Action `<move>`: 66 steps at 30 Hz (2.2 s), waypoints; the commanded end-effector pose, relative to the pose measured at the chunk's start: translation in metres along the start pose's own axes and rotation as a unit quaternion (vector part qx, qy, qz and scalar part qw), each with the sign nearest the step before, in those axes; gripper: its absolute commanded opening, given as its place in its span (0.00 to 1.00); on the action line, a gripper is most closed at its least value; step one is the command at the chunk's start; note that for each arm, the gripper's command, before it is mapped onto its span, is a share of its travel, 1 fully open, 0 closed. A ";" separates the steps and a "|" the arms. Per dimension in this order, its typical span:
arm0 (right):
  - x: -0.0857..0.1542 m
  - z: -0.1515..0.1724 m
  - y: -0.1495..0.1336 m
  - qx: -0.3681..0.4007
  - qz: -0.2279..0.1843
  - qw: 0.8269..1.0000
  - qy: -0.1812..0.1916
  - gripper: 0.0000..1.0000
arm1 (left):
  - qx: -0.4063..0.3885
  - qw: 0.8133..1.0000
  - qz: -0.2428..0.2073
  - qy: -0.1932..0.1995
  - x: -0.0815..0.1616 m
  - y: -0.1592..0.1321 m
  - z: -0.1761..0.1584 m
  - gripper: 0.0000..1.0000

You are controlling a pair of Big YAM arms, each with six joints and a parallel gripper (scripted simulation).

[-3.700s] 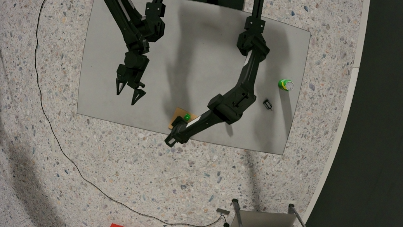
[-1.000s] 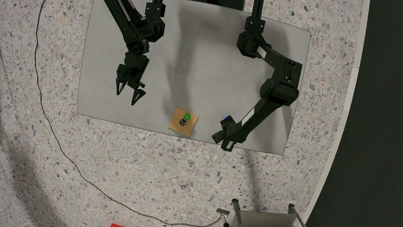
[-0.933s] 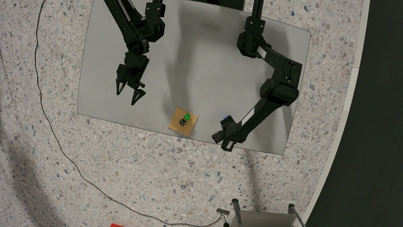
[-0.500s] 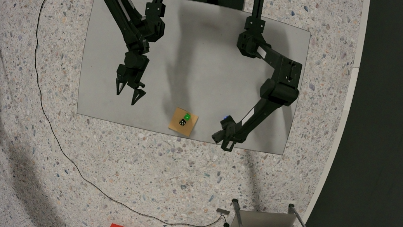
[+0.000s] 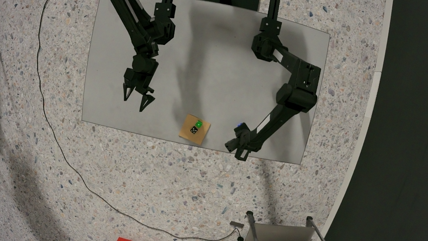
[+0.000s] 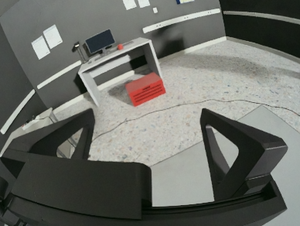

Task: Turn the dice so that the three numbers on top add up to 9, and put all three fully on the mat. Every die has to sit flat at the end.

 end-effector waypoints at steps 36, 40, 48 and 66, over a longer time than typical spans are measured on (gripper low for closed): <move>-0.001 0.002 0.002 -0.002 -0.002 1.000 0.001 1.00 | 0.001 1.000 -0.003 0.003 -0.046 -0.002 0.009 0.45; -0.001 0.002 0.002 -0.002 -0.002 1.000 0.001 1.00 | 0.001 1.000 -0.002 0.002 -0.051 -0.003 0.009 0.45; -0.001 0.002 0.002 -0.002 -0.002 1.000 0.001 1.00 | 0.001 1.000 -0.003 0.002 -0.055 -0.003 0.009 0.45; -0.001 0.002 0.002 -0.002 -0.002 1.000 0.001 1.00 | 0.002 1.000 -0.004 0.004 -0.052 -0.003 0.009 0.45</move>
Point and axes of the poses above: on each arm, the point where the finger pads meet when closed, its own x axis back along the fingers, its own z axis across the jaws, y = z × x, the point moved 10 cm from there along x, back along the fingers, and after that the axes turned 14 degrees about -x, right-handed, at the moved point
